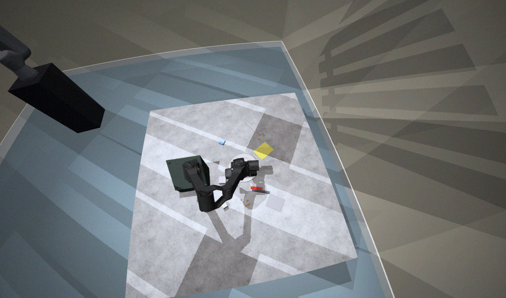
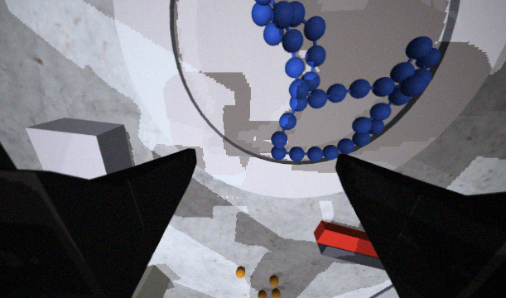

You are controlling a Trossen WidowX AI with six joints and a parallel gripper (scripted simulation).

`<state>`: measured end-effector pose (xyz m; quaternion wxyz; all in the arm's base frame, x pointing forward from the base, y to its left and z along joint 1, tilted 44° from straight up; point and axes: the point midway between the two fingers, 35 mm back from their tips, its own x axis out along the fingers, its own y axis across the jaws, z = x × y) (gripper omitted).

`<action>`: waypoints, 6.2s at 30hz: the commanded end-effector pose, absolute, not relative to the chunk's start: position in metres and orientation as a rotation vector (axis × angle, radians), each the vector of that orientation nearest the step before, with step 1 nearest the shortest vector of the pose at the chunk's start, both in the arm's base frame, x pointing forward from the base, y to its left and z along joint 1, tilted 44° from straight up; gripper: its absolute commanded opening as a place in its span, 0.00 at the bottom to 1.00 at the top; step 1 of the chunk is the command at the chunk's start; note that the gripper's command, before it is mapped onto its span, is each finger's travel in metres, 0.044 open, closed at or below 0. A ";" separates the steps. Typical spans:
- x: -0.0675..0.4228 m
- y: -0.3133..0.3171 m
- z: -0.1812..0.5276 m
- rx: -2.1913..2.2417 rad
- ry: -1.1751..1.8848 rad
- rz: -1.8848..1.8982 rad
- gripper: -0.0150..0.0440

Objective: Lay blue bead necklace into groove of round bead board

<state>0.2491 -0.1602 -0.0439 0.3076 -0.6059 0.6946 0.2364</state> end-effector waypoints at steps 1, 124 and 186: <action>0.250 -0.159 -0.043 -1.599 1.830 0.621 1.00; 0.259 -0.158 -0.054 -1.508 1.831 0.473 0.25; 0.245 -0.158 -0.045 -1.508 1.832 0.484 1.00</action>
